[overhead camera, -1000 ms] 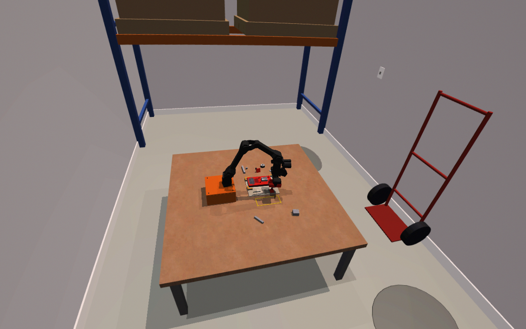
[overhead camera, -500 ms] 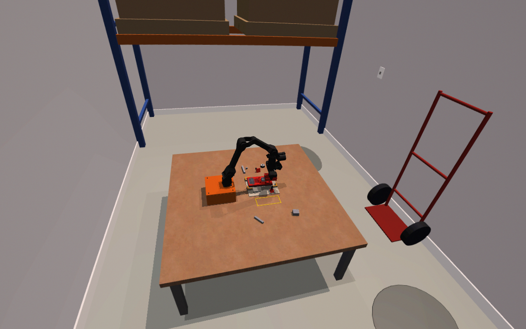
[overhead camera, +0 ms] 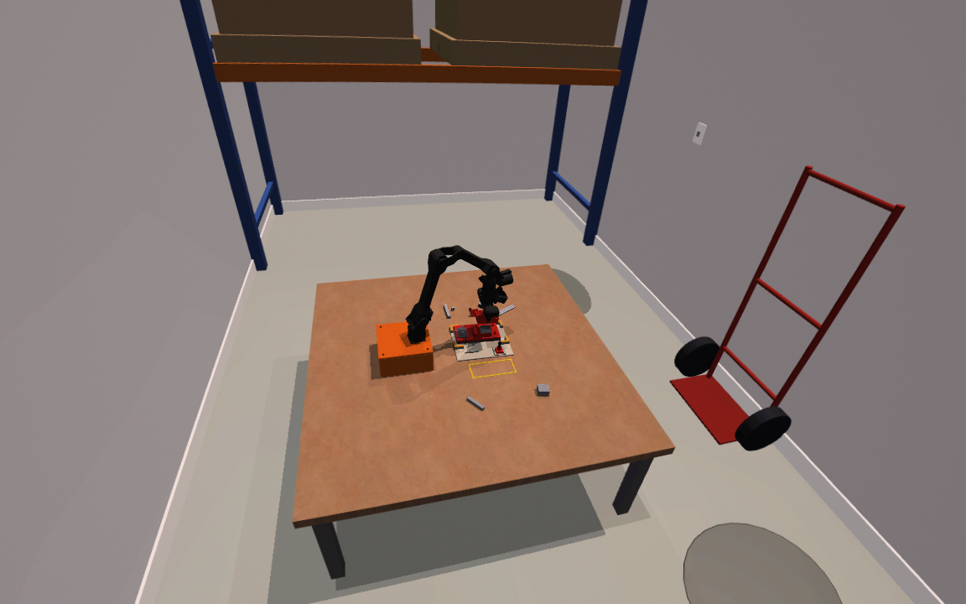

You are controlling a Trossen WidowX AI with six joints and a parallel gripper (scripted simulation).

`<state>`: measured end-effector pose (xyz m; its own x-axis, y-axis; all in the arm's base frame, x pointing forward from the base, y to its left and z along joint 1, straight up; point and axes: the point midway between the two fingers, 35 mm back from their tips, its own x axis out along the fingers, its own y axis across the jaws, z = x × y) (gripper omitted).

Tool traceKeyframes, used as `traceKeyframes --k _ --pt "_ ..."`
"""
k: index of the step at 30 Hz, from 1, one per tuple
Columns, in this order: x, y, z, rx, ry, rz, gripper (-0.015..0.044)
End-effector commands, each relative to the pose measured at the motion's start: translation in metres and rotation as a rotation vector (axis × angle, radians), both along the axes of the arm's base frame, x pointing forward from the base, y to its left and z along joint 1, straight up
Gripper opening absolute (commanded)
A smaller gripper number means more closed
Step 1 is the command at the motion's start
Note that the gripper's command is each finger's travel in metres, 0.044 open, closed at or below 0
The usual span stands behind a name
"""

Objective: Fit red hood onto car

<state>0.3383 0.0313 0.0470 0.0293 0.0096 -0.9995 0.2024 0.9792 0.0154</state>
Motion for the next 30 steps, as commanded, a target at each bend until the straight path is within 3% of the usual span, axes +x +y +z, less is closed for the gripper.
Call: traceKeyframes --k 1,12,30 --pt "0.000 0.001 0.000 0.002 -0.009 -0.005 0.0000" --pt "0.001 0.003 -0.047 0.002 -0.009 -0.005 0.0000" --pt "0.002 0.005 -0.048 0.003 -0.009 -0.005 0.0000"
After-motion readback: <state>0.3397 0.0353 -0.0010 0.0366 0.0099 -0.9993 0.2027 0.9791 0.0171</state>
